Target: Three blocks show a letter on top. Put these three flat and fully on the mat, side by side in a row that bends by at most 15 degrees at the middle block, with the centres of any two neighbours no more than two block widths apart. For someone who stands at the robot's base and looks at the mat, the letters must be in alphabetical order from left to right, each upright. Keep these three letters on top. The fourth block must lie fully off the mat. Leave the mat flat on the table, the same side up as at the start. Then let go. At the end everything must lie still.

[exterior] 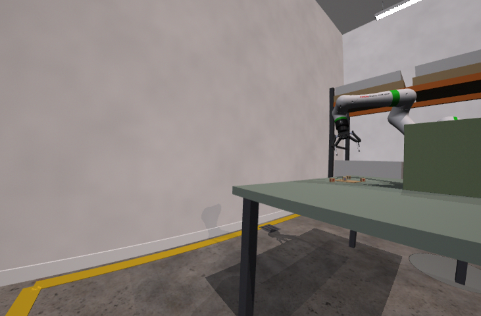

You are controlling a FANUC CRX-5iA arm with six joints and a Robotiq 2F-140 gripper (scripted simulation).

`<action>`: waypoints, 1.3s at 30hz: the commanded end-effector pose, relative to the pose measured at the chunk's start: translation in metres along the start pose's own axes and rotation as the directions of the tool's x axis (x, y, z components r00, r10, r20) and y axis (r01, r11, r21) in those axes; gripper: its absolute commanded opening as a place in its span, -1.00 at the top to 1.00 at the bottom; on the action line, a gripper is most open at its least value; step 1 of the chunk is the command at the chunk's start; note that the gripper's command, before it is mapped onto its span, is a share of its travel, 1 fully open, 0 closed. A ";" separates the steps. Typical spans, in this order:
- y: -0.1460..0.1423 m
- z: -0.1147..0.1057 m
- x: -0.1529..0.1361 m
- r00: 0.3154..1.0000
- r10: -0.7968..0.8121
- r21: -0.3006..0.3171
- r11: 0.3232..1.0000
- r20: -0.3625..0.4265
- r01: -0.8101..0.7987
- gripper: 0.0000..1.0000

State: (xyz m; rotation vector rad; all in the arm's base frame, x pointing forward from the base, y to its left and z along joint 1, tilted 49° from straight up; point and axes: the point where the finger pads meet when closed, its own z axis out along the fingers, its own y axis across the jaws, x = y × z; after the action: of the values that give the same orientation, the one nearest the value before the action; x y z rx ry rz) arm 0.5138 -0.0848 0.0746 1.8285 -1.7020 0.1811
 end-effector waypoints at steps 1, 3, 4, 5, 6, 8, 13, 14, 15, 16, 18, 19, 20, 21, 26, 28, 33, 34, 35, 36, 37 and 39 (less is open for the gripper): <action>-0.005 0.015 -0.002 0.991 0.125 -0.016 0.992 -0.057 -0.126 -1.00; -0.007 0.020 -0.003 0.983 0.167 -0.018 0.985 -0.076 -0.169 -1.00; -0.008 0.022 -0.003 0.978 0.188 -0.018 0.982 -0.086 -0.190 -1.00; -0.009 0.025 -0.003 0.973 0.209 -0.017 0.977 -0.096 -0.211 -1.00; -0.009 0.028 -0.004 0.967 0.230 -0.016 0.972 -0.107 -0.233 -1.00; -0.010 0.030 -0.004 0.961 0.250 -0.015 0.967 -0.117 -0.253 -1.00; -0.015 0.044 -0.006 0.917 0.360 0.003 0.931 -0.172 -0.365 -1.00; -0.016 0.047 -0.006 0.907 0.379 0.007 0.923 -0.181 -0.384 -1.00; -0.016 0.049 -0.007 0.897 0.398 0.013 0.915 -0.191 -0.404 -1.00; -0.017 0.052 -0.007 0.887 0.417 0.018 0.906 -0.200 -0.422 -1.00; -0.019 0.056 -0.008 0.868 0.447 0.029 0.891 -0.214 -0.452 -1.00; -0.019 0.056 -0.008 0.868 0.447 0.029 0.891 -0.214 -0.452 -1.00; -0.020 0.062 -0.009 0.840 0.490 0.046 0.869 -0.234 -0.494 -1.00; -0.021 0.064 -0.009 0.828 0.506 0.053 0.859 -0.242 -0.509 -1.00; -0.022 0.068 -0.010 0.809 0.531 0.065 0.843 -0.253 -0.534 -1.00; -0.026 0.079 -0.012 0.747 0.602 0.106 0.793 -0.282 -0.600 -1.00; -0.029 0.090 -0.014 0.671 0.676 0.160 0.731 -0.305 -0.663 -1.00; -0.030 0.092 -0.015 0.657 0.688 0.170 0.719 -0.308 -0.673 -1.00; -0.030 0.092 -0.015 0.657 0.688 0.170 0.719 -0.308 -0.673 -1.00; -0.031 0.097 -0.015 0.629 0.711 0.190 0.696 -0.314 -0.692 -1.00; -0.032 0.100 -0.016 0.604 0.731 0.209 0.675 -0.317 -0.708 -1.00; -0.033 0.104 -0.017 0.577 0.752 0.229 0.652 -0.320 -0.723 -1.00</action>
State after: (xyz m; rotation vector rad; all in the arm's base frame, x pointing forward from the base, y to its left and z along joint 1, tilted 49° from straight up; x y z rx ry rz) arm 0.5105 -0.1219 -0.0171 0.9907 -2.0369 0.8123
